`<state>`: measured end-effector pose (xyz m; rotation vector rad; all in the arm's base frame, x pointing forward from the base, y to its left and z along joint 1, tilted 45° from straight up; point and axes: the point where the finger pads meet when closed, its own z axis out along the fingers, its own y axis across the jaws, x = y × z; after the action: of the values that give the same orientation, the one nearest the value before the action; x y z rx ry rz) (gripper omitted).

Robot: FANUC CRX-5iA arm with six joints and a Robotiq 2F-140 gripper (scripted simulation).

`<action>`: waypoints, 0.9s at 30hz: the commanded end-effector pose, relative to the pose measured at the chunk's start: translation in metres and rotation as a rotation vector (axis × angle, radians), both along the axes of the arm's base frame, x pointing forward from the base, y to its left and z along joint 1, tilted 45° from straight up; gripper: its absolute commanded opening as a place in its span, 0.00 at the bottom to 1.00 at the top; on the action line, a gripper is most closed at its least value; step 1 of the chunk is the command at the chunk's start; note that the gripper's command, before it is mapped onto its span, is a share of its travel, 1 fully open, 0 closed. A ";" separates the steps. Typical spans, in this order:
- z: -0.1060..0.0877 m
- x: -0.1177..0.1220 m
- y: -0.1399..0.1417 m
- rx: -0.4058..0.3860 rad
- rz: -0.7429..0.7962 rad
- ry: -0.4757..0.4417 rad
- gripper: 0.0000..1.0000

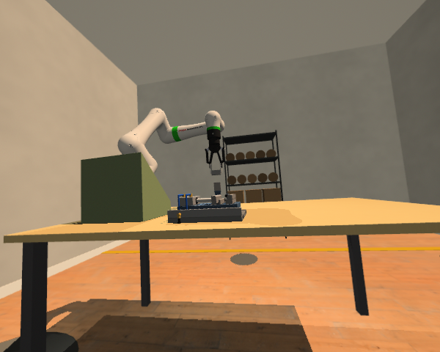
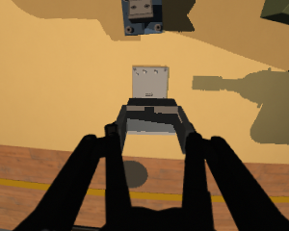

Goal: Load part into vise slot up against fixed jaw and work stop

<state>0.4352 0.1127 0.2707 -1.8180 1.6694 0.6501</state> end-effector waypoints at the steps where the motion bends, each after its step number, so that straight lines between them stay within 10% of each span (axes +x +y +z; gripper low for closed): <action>1: -0.001 0.001 -0.001 0.000 0.000 -0.001 0.00; 27: -0.033 0.017 -0.034 -0.005 0.016 -0.017 0.00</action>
<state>0.4495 0.0841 0.2430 -1.8349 1.6522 0.6379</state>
